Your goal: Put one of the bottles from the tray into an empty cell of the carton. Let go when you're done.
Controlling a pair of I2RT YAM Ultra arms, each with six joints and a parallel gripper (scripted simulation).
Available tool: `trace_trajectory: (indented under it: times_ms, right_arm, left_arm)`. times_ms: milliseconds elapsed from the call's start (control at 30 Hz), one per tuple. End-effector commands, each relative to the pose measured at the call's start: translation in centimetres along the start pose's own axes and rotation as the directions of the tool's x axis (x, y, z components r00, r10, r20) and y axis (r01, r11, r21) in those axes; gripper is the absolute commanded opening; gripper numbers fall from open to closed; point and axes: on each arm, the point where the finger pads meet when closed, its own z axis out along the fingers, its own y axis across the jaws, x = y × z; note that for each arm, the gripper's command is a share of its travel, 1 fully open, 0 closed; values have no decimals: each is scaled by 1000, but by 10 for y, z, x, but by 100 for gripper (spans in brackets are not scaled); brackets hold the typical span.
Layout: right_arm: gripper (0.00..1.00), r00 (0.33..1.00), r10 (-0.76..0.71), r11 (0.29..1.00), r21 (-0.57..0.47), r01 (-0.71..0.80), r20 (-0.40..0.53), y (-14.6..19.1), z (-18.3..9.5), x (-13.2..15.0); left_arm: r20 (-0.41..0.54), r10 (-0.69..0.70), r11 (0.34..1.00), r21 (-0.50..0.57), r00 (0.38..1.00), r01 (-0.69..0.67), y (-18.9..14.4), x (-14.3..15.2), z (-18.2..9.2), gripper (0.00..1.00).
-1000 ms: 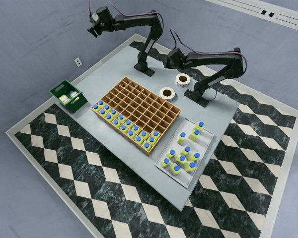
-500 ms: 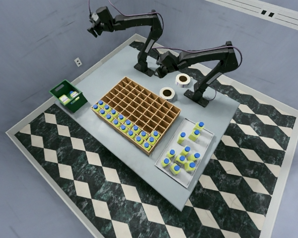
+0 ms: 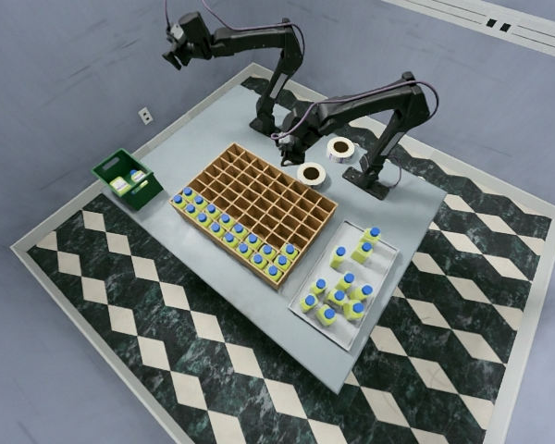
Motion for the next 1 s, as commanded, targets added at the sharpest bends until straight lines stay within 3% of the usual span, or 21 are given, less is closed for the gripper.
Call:
trace_trajectory:
  times_ms: [0,33,167,200,267,467,500,533,633,767,833,867,933,967]
  right_arm:
    - [100,1000,15,1000,5,-15,14,-5,-4,-6]
    - [100,1000,15,1000,5,-15,14,-5,-4,-6]
    - [100,1000,15,1000,5,-15,14,-5,-4,-6]
    - [100,1000,15,1000,5,-15,14,-5,-4,-6]
    - [100,1000,15,1000,5,-15,14,-5,-4,-6]
    - [100,1000,15,1000,5,-15,14,-5,-4,-6]
    - [100,1000,15,1000,5,-15,14,-5,-4,-6]
    - [100,1000,15,1000,5,-15,14,-5,-4,-6]
    - [100,1000,15,1000,5,-15,14,-5,-4,-6]
    - [100,1000,15,1000,5,-15,14,-5,-4,-6]
    - [100,1000,15,1000,5,-15,14,-5,-4,-6]
    - [100,1000,15,1000,5,-15,14,-5,-4,-6]
    - [100,1000,15,1000,5,-15,14,-5,-4,-6]
    - [100,1000,15,1000,5,-15,14,-5,-4,-6]
  left_arm:
    - [-50,-215,969,-133,975,207,35,-1,-3,44]
    - [-50,-215,969,-133,975,207,35,-1,-3,44]
    - [-26,-497,828,-312,867,466,90,5,-8,44]
    - [-58,-413,891,-235,909,389,65,0,-7,44]
    - [-33,-455,860,-278,890,429,87,-2,-5,44]
    - [124,-752,517,-498,647,697,173,20,-22,44]
    - [60,-711,609,-444,700,657,140,6,-16,44]
    - [78,-715,591,-461,694,661,158,8,-13,44]
    - [93,-724,574,-467,683,672,160,8,-15,44]
    - [268,-839,256,-573,473,778,218,31,-32,44]
    - [347,-853,127,-587,390,799,242,43,-43,44]
    - [267,-849,250,-557,456,792,209,23,-34,44]
    - [296,-852,201,-575,431,793,232,31,-33,44]
    - [344,-860,111,-595,377,796,248,43,-37,44]
